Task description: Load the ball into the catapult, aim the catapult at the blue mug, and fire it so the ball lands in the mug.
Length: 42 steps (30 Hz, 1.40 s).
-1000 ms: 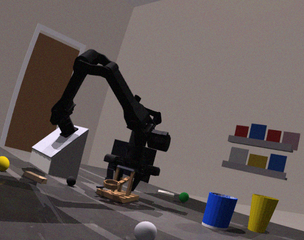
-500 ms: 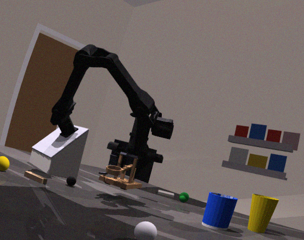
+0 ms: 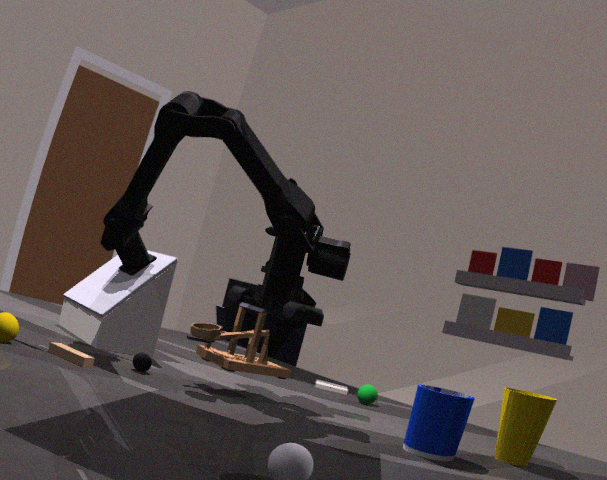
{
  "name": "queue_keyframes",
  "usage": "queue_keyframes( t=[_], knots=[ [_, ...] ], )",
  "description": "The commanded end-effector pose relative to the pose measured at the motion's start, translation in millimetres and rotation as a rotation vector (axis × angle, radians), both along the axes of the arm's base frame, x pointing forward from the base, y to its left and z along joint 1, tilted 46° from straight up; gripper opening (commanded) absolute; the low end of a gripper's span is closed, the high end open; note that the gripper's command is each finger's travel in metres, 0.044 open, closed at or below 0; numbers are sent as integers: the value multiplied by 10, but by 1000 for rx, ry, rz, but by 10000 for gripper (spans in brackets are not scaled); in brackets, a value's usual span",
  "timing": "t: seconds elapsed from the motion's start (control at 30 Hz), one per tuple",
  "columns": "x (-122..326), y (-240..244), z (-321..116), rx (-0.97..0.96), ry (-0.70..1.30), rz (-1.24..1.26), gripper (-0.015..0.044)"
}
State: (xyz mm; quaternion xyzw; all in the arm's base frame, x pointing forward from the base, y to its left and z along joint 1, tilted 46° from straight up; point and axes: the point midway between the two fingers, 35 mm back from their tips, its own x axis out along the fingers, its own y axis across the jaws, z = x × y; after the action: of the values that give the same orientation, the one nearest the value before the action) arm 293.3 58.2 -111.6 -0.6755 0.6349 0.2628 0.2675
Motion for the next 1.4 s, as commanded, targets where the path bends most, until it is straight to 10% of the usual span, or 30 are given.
queue_keyframes(
  t=[0.0,1.37],
  knots=[
    [42,89,-36,15,-117,-98,0],
    [197,-128,-363,27,-276,-251,0]
  ],
)
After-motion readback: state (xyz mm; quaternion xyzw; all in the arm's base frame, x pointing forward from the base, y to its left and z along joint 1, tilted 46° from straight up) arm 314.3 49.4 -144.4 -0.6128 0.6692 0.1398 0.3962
